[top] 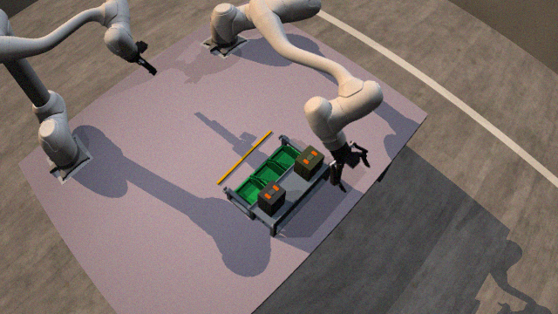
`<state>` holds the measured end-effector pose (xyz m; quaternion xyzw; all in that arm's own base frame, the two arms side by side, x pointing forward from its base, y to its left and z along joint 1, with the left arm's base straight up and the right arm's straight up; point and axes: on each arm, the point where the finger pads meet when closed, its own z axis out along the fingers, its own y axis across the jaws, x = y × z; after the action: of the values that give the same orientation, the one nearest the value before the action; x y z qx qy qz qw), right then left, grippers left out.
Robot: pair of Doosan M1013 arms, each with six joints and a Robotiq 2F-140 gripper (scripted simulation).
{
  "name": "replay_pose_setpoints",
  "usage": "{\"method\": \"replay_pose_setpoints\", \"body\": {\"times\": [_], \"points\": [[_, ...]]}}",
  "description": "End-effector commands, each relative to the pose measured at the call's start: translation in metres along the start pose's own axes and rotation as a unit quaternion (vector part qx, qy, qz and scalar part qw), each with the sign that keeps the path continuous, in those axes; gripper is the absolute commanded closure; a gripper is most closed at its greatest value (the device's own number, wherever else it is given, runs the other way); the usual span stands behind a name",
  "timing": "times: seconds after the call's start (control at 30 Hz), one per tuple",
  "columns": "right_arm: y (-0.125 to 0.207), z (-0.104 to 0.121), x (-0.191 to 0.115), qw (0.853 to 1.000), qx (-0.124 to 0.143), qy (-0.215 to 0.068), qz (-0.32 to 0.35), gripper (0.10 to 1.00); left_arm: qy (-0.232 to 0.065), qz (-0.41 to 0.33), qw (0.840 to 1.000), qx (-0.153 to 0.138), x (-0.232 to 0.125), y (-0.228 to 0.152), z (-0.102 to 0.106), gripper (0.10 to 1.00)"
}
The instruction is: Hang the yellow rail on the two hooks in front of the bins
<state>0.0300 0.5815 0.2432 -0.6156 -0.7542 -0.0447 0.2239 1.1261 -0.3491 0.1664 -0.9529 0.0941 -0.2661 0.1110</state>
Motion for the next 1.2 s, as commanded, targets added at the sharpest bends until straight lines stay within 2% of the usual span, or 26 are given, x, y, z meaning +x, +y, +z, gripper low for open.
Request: {"method": "replay_pose_setpoints", "body": {"times": [0.0, 0.77, 1.17], "points": [[0.0, -0.001, 0.001, 1.0, 0.0, 0.001, 0.0, 0.098, 0.001, 0.0, 1.0, 0.0, 0.002, -0.001, -0.002, 0.098], [0.001, -0.001, 0.0, 1.0, 0.0, 0.0, 0.001, 0.098, 0.001, 0.0, 1.0, 0.0, 0.002, -0.001, -0.002, 0.098], [0.013, -0.003, -0.005, 1.0, -0.003, -0.001, 0.014, 0.098, 0.001, 0.0, 1.0, 0.0, 0.002, -0.001, -0.002, 0.098]]}}
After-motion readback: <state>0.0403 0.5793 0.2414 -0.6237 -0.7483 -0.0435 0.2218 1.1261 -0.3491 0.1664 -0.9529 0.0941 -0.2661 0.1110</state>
